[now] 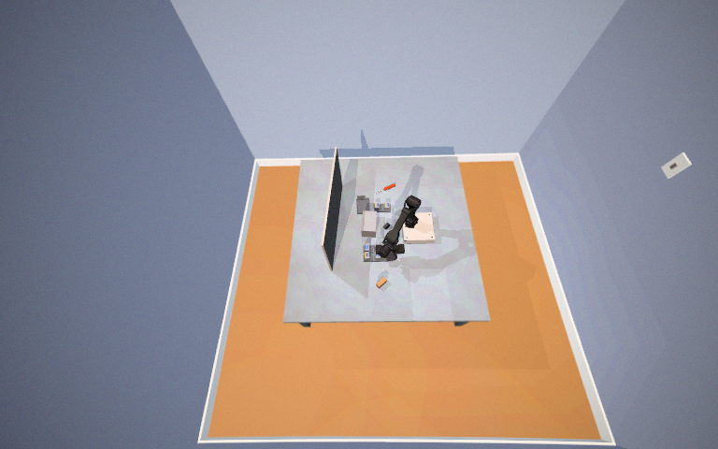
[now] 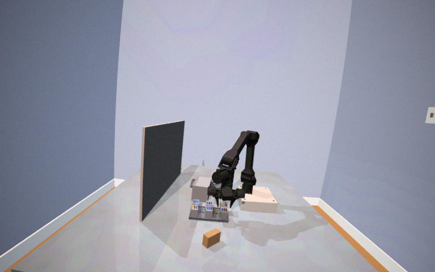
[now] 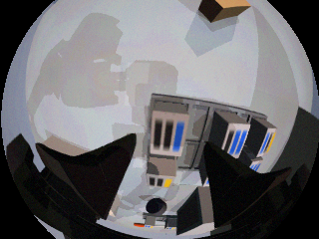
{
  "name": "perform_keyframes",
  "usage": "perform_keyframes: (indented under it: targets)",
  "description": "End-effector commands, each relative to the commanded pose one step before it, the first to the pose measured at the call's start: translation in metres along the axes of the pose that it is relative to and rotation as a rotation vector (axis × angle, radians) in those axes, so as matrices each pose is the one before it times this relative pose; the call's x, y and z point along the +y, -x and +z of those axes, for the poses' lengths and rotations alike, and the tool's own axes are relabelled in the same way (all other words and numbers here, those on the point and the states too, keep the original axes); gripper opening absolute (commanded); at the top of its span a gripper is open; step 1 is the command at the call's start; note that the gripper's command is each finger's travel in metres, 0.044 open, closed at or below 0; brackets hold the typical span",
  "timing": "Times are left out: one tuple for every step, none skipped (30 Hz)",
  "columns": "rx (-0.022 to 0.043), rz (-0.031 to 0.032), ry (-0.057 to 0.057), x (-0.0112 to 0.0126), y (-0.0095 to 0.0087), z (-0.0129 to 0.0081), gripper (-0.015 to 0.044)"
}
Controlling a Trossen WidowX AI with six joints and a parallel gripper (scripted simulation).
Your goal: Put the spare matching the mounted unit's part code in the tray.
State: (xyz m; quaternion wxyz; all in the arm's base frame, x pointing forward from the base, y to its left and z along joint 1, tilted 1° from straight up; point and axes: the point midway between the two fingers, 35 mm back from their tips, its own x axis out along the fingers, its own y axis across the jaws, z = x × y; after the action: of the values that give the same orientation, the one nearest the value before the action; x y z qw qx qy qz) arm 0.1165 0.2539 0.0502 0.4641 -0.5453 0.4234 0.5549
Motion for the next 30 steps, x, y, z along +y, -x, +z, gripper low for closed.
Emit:
perform_keyframes:
  targets:
    - [0.01008, 0.00460, 0.0040, 0.00101, -0.00882, -0.00158, 0.0300]
    - [0.00000, 0.00001, 0.0000, 0.00003, -0.00168, 0.00006, 0.0300]
    - [0.00000, 0.00001, 0.0000, 0.00004, -0.00167, 0.00005, 0.0300]
    - [0.00000, 0.00001, 0.0000, 0.00004, -0.00167, 0.00004, 0.0300]
    - [0.00000, 0.00001, 0.0000, 0.00005, -0.00167, 0.00003, 0.0300]
    - [0.00001, 0.00001, 0.0000, 0.00006, -0.00166, 0.00002, 0.0300]
    - [0.00001, 0.00001, 0.0000, 0.00006, -0.00166, 0.00001, 0.0300]
    - [0.00001, 0.00001, 0.0000, 0.00007, -0.00166, 0.00000, 0.0300]
    - [0.00001, 0.00001, 0.0000, 0.00008, -0.00165, -0.00001, 0.0300]
    - [0.00001, 0.00001, 0.0000, 0.00008, -0.00165, -0.00002, 0.0300]
    - [0.00001, 0.00001, 0.0000, 0.00009, -0.00165, -0.00003, 0.0300]
    - [0.00001, 0.00001, 0.0000, 0.00010, -0.00164, -0.00004, 0.0300]
    - [0.00001, 0.00001, 0.0000, 0.00010, -0.00164, -0.00004, 0.0300]
    - [0.00001, 0.00001, 0.0000, 0.00011, -0.00164, -0.00005, 0.0300]
    - [0.00001, 0.00002, 0.0000, 0.00012, -0.00163, -0.00006, 0.0300]
    - [0.00001, 0.00002, 0.0000, 0.00012, -0.00163, -0.00007, 0.0300]
    - [0.00001, 0.00002, 0.0000, 0.00013, -0.00163, -0.00008, 0.0300]
    - [0.00002, 0.00002, 0.0000, 0.00014, -0.00162, -0.00009, 0.0300]
    - [0.00002, 0.00002, 0.0000, 0.00014, -0.00162, -0.00010, 0.0300]
    - [0.00002, 0.00002, 0.0000, 0.00015, -0.00162, -0.00011, 0.0300]
    - [0.00002, 0.00002, 0.0000, 0.00016, -0.00161, -0.00012, 0.0300]
    - [0.00002, 0.00002, 0.0000, 0.00016, -0.00161, -0.00012, 0.0300]
    - [0.00002, 0.00002, 0.0000, 0.00017, -0.00161, -0.00013, 0.0300]
    - [0.00002, 0.00002, 0.0000, 0.00018, -0.00160, -0.00014, 0.0300]
    - [0.00002, 0.00002, 0.0000, 0.00018, -0.00160, -0.00015, 0.0300]
    - [0.00002, 0.00002, 0.0000, 0.00015, -0.00128, -0.00013, 0.0300]
    - [0.00001, 0.00001, 0.0000, 0.00009, -0.00077, -0.00008, 0.0300]
    - [0.00000, 0.00000, 0.0000, 0.00003, -0.00026, -0.00003, 0.0300]
    - [0.00000, 0.00000, 0.0000, 0.00000, 0.00000, 0.00000, 0.0300]
    - [0.00000, 0.00000, 0.0000, 0.00000, 0.00000, 0.00000, 0.0300]
